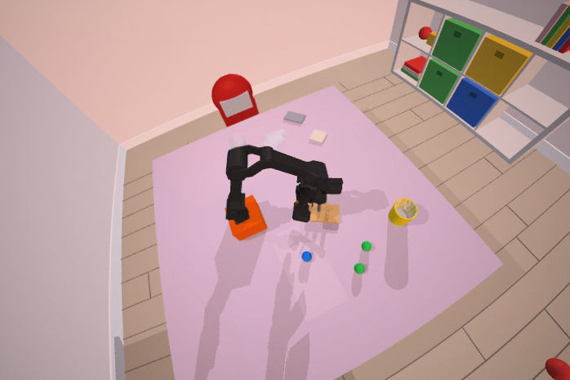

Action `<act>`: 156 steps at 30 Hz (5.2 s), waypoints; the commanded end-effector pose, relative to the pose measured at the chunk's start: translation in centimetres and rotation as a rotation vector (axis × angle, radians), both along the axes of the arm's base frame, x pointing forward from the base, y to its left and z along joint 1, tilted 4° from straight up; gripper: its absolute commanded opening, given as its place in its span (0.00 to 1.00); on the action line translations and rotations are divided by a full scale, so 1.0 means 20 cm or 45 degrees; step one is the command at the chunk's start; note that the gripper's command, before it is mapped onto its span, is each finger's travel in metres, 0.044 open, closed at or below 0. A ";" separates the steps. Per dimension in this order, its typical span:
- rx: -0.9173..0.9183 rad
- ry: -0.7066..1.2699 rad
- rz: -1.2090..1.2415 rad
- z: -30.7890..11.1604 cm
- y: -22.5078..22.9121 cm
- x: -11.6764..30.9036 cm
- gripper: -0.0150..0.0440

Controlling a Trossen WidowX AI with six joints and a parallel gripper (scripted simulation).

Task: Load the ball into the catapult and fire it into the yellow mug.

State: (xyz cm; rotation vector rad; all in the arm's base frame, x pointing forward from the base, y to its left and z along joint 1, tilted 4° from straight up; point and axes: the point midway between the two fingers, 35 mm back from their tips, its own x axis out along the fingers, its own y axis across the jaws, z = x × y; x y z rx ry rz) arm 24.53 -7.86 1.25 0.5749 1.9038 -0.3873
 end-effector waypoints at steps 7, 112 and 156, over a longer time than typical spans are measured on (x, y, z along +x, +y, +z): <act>0.006 0.000 0.002 -0.06 0.00 0.00 0.25; -0.821 -1.148 0.062 0.87 -1.02 1.31 0.25; -0.389 -0.186 1.203 0.23 -0.02 0.77 0.25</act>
